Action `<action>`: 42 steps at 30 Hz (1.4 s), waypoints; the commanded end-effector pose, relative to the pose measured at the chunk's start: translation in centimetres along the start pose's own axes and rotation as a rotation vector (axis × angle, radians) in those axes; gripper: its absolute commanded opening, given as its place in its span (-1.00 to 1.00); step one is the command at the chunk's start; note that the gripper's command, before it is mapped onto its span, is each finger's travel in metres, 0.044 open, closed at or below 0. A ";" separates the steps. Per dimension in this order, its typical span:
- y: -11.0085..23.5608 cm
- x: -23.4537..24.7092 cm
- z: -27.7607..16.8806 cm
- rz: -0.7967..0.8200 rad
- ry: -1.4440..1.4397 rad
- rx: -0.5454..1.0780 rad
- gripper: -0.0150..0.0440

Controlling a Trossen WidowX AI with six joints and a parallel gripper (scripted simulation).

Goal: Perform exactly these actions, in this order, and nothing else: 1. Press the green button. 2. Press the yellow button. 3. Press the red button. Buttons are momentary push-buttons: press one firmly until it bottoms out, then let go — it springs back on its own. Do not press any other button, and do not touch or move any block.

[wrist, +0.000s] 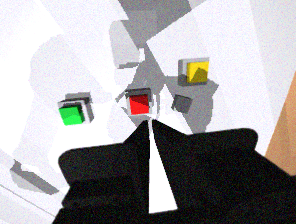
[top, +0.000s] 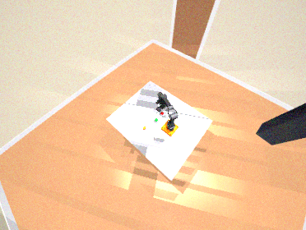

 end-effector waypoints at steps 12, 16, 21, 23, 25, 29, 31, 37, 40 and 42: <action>-6.6 1.1 -0.7 0.004 -0.011 0.003 -0.42; -6.6 1.1 -0.7 0.004 -0.011 0.003 -0.42; -7.3 1.1 -0.7 0.004 -0.011 0.003 -0.42; -7.6 1.1 -0.7 0.004 -0.011 0.003 -0.42; -7.9 1.1 -0.7 0.004 -0.011 0.003 -0.42; -8.6 1.1 -0.7 0.004 -0.011 0.003 -0.42; -8.9 1.1 -0.7 0.004 -0.011 0.003 -0.42; -9.8 1.1 -0.8 0.005 -0.011 0.003 -0.42; -9.9 1.1 -0.8 0.005 -0.011 0.003 -0.42; -9.9 1.1 -0.8 0.005 -0.011 0.003 -0.42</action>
Point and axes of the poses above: the point midway between the two fingers, 35 mm back from their tips, its own y axis back along the fingers, its own x axis across the jaws, z = x × y, the point moved 7 cm from there along y, back along the fingers, and after that the axes turned 6 degrees about y, right-handed, at the moved point
